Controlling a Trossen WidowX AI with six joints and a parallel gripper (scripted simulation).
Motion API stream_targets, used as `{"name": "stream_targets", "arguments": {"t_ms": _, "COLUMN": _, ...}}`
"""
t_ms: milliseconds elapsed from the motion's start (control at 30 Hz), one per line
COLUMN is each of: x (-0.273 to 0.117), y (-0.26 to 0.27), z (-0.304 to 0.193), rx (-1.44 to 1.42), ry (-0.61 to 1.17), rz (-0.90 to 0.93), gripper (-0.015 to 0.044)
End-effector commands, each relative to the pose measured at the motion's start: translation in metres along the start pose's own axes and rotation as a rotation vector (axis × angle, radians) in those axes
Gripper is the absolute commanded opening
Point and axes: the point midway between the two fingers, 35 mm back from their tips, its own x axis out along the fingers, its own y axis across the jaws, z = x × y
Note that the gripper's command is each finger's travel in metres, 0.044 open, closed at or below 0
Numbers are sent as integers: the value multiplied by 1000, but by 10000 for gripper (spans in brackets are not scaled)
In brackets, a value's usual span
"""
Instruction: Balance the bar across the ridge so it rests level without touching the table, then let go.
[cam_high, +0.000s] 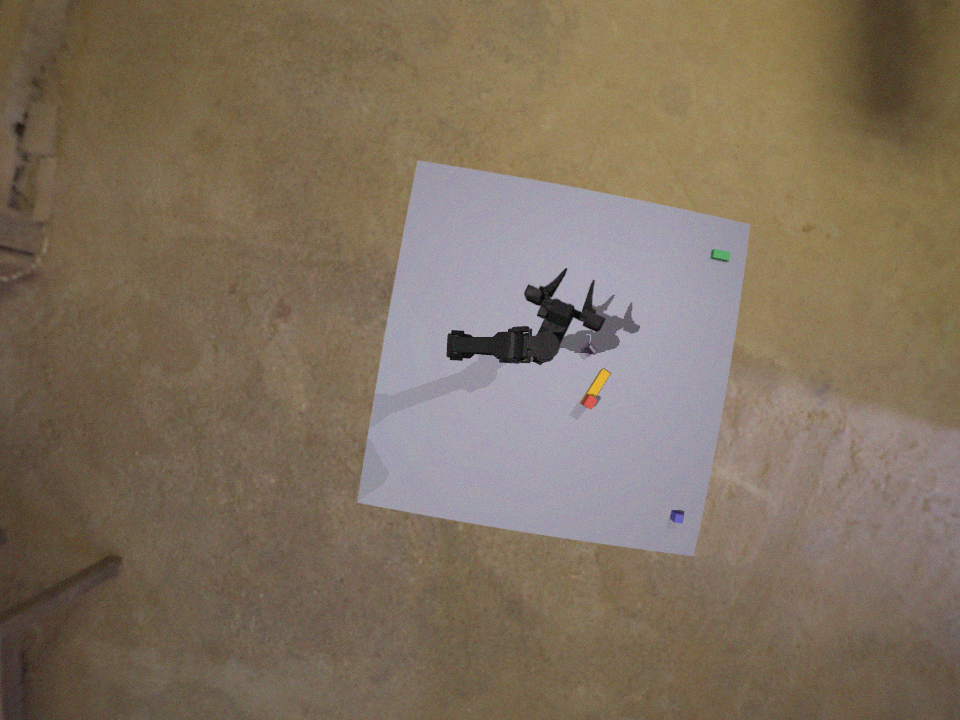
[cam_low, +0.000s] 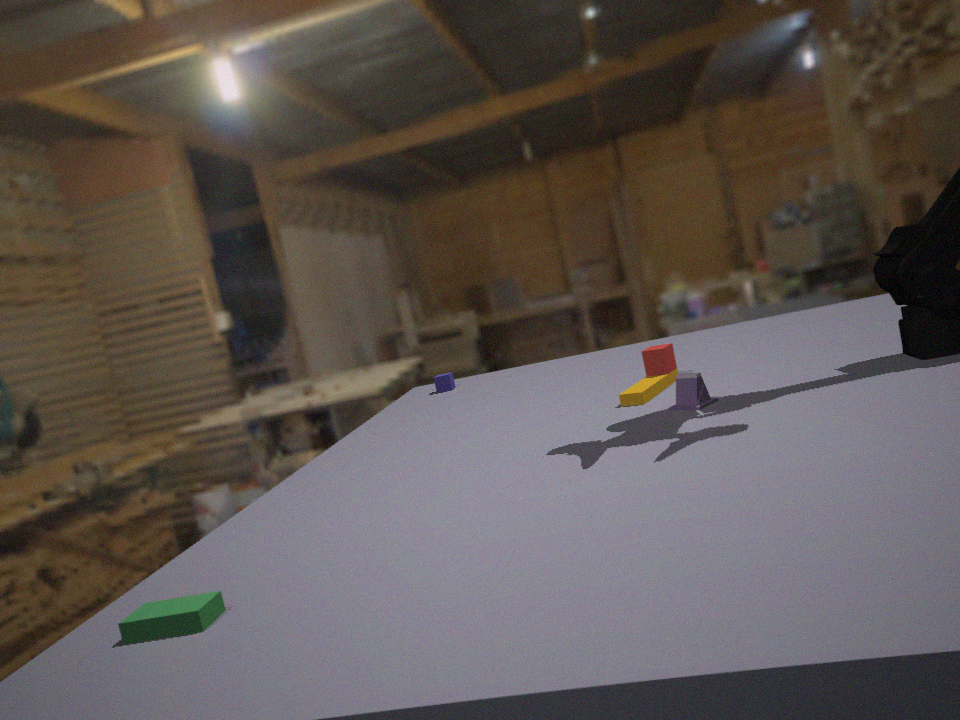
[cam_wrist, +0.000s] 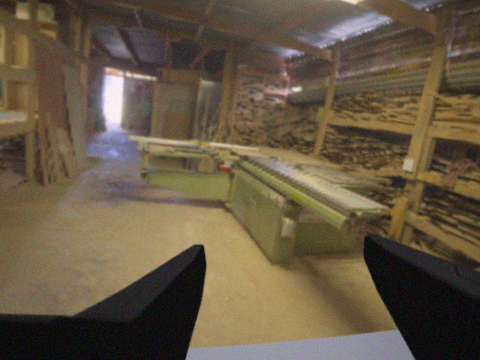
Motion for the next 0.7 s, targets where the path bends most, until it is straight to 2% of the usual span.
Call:
{"name": "stream_targets", "arguments": {"t_ms": 0, "x": 7, "y": -36, "z": -16, "rx": 19, "ry": 54, "rz": -95, "gripper": 315}}
{"name": "stream_targets", "arguments": {"t_ms": 433, "x": 6, "y": -135, "z": -91, "rx": 67, "ry": 292, "rz": -352, "gripper": 315}}
{"name": "stream_targets", "arguments": {"t_ms": 667, "x": -4, "y": -171, "z": -135, "rx": 78, "ry": 447, "rz": -430, "gripper": 315}}
